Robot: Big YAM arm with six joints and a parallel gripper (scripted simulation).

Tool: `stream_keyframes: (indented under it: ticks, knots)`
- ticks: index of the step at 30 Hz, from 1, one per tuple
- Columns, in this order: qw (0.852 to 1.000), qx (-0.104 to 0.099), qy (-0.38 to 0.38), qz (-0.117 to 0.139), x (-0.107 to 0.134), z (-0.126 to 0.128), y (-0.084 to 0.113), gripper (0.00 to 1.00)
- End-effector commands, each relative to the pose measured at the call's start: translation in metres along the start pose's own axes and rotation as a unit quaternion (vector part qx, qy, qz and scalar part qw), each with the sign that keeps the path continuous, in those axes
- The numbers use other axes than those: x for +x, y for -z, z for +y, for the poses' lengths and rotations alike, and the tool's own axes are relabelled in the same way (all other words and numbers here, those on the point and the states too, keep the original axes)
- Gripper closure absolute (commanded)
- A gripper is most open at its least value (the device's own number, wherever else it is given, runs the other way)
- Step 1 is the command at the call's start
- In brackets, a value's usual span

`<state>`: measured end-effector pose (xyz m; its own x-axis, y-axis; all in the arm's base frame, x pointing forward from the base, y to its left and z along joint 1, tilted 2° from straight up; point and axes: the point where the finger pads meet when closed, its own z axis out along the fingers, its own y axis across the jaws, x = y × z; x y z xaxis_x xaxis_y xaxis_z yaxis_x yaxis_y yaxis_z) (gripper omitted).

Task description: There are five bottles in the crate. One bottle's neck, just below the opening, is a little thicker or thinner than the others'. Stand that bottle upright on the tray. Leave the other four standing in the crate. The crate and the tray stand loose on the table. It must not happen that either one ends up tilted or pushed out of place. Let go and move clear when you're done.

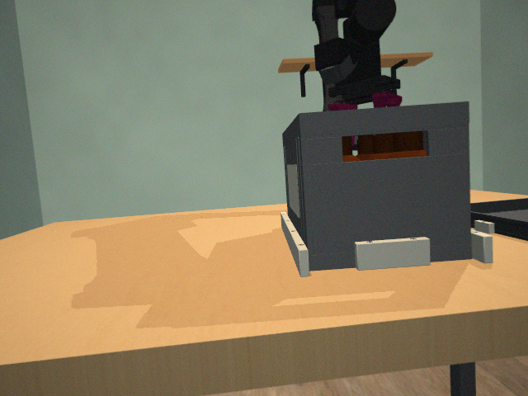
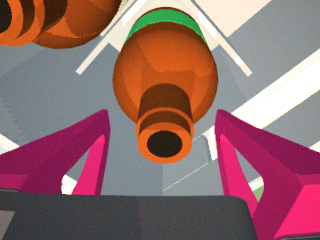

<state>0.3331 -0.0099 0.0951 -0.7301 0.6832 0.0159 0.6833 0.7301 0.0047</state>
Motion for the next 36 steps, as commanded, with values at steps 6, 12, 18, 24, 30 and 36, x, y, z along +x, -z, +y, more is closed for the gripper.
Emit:
stream_keyframes:
  ticks: [6, 12, 18, 24, 30, 36]
  knots:
    - [1.0, 0.008, 0.0, 0.007, 0.0071, -0.0011, -0.0102, 0.39]
    - [1.0, 0.008, 0.0, 0.007, 0.0071, -0.0011, -0.0102, 0.39]
    - [1.0, 0.008, 0.0, 0.007, 0.0071, -0.0011, -0.0102, 0.39]
    - [1.0, 0.008, 0.0, 0.007, 0.0071, -0.0011, -0.0102, 0.39]
    - [1.0, 0.008, 0.0, 0.007, 0.0071, -0.0011, -0.0102, 0.39]
    - [1.0, 0.008, 0.0, 0.007, 0.0071, -0.0011, -0.0102, 1.0]
